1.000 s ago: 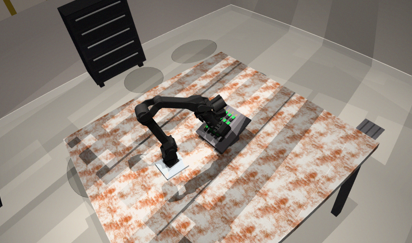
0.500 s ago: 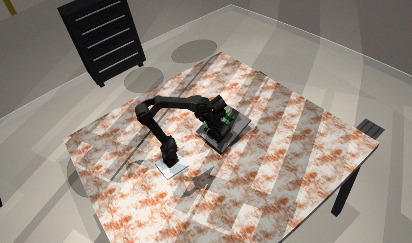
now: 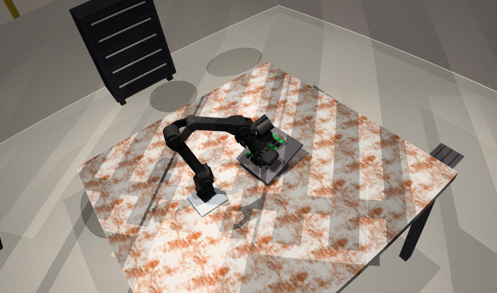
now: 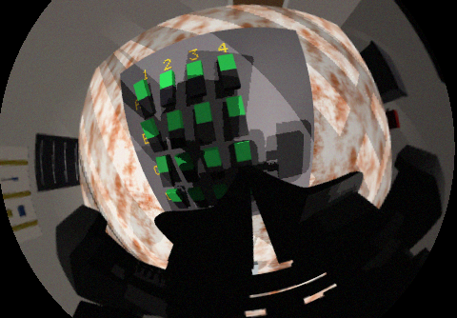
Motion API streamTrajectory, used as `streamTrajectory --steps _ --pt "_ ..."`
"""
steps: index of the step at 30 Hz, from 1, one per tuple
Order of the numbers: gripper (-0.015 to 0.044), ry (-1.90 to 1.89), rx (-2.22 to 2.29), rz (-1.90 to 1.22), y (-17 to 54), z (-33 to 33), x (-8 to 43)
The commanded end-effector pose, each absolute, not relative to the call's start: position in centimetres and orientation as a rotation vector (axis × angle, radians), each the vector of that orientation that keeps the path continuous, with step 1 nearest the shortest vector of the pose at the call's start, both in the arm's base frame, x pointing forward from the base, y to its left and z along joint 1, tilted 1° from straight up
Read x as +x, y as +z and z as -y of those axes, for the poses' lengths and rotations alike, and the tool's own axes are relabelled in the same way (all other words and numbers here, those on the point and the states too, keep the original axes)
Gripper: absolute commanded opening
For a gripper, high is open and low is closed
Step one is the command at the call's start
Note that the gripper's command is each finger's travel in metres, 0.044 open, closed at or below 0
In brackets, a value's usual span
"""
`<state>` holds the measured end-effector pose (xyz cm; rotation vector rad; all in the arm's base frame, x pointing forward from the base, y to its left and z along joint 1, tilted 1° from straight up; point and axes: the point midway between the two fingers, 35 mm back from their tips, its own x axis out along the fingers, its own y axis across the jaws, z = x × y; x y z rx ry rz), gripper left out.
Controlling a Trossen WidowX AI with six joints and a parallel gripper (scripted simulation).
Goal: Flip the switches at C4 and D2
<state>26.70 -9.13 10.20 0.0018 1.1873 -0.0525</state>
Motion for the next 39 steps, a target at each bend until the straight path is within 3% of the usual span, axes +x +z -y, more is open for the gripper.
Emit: streamTrajectory --steps 1,11,18,23,30,39 --pt "0.0 -0.053 0.006 -1.186 10.1 9.1 26.8" --pt "0.0 -0.053 0.006 -1.186 9.9 9.1 26.8" --pt "0.0 -0.053 0.007 -1.213 16.1 8.9 24.6" --pt "0.0 -0.053 0.007 -1.214 16.1 8.7 24.6" --pt "0.0 -0.05 0.011 -1.215 15.2 3.2 22.9" --pt "0.0 -0.05 0.012 -1.24 12.0 3.2 24.2"
